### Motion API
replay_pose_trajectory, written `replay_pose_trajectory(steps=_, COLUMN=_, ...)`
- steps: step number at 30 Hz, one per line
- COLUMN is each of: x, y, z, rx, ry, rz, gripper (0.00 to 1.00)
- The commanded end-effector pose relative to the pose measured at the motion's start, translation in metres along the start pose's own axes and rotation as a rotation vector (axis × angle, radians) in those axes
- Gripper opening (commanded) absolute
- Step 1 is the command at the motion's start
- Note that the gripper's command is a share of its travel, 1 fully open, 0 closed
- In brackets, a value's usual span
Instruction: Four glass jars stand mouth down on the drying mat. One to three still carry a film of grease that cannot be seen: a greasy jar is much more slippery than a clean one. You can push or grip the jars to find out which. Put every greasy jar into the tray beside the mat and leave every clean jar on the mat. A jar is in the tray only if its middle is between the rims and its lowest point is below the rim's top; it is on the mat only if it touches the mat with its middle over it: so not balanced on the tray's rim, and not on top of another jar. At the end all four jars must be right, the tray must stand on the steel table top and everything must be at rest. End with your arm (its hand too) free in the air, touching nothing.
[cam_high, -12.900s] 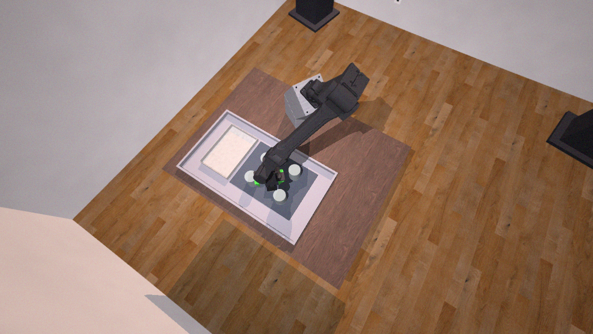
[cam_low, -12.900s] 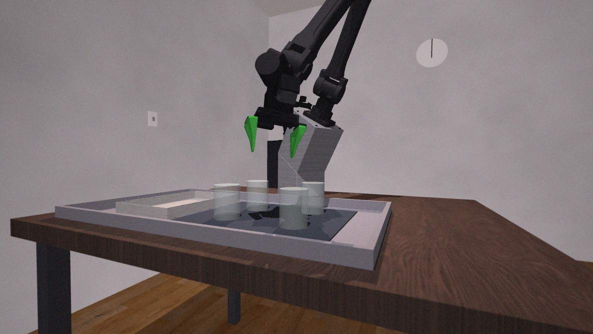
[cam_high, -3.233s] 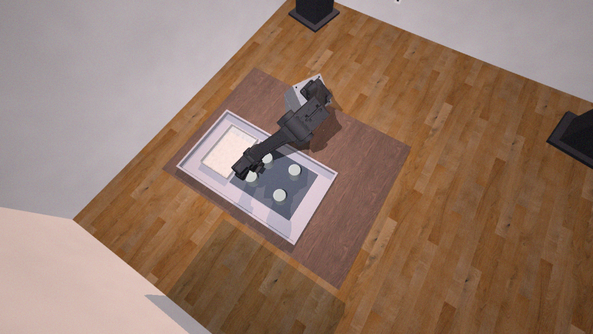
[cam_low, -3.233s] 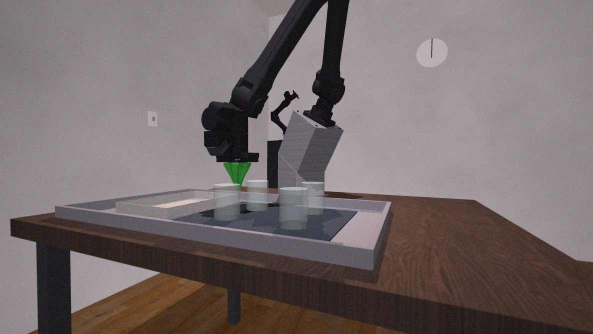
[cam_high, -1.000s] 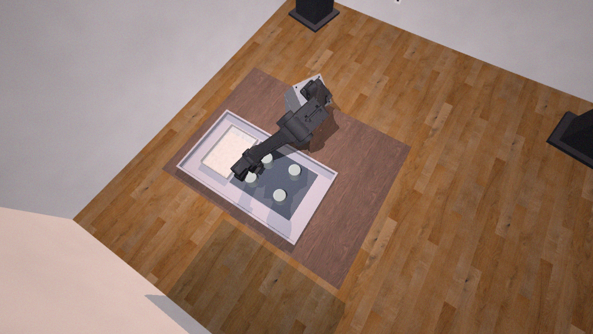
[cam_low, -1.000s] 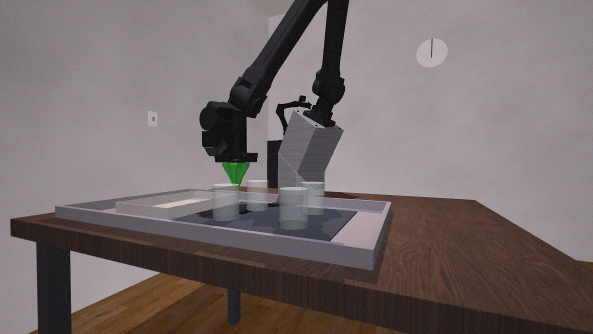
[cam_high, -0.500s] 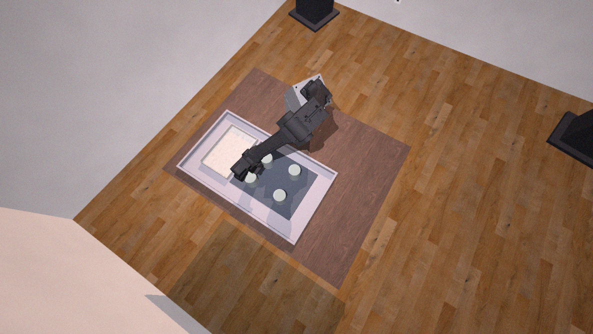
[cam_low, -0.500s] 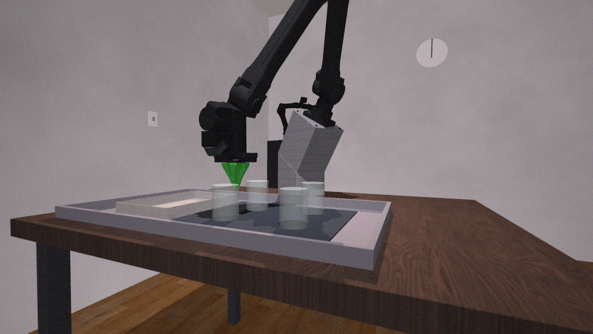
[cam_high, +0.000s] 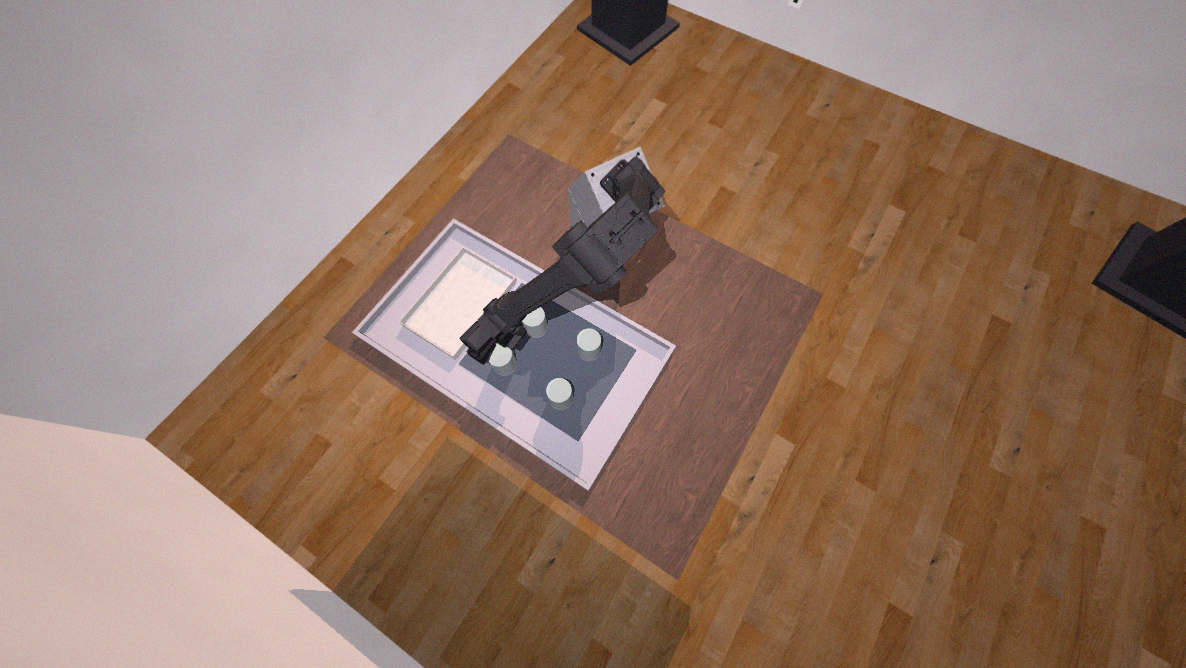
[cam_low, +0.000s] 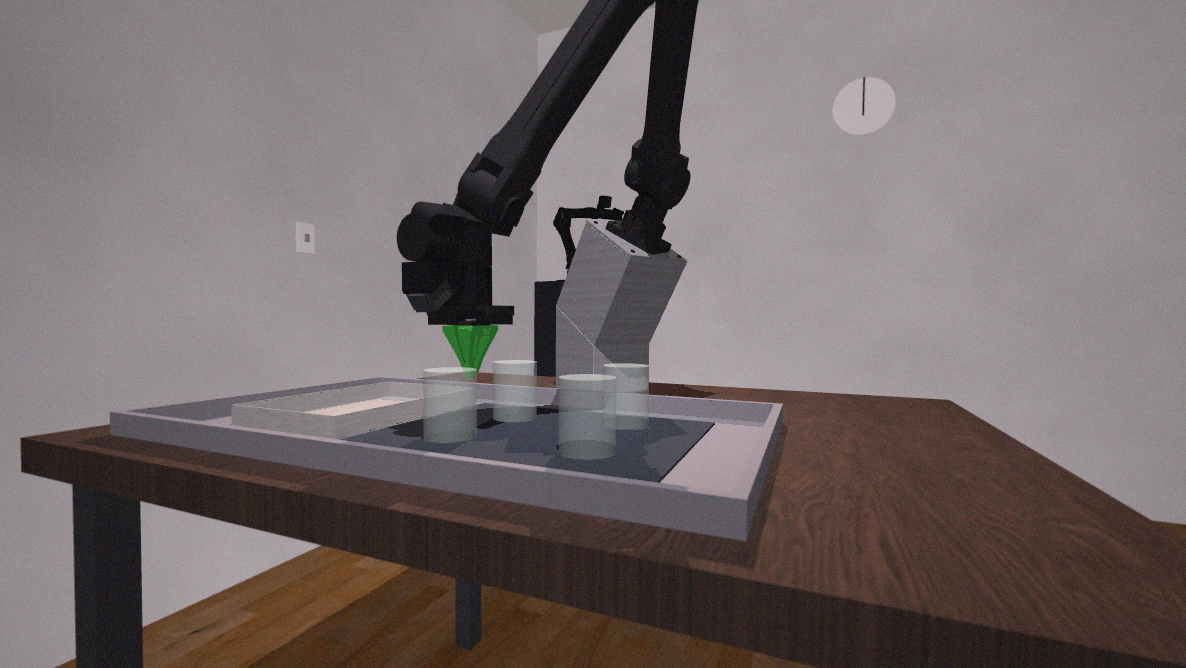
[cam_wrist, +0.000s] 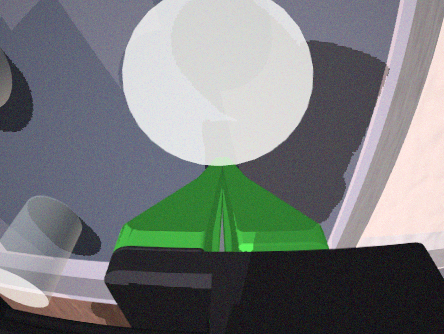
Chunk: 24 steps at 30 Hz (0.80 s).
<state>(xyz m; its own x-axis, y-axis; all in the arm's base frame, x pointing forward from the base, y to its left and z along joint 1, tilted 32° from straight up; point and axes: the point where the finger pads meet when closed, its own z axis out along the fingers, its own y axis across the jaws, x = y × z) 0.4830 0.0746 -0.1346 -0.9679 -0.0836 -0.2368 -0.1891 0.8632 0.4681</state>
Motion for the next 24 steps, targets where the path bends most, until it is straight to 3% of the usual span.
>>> replay_pose_trajectory(steps=1, x=-0.0145, y=0.0021, z=-0.0002, rx=0.003, ry=-0.011, rz=-0.005, gripper=0.0)
replay_pose_trajectory(steps=24, x=-0.0173, y=0.0021, z=-0.0002, rx=0.003, ry=-0.011, rz=-0.005, gripper=0.0)
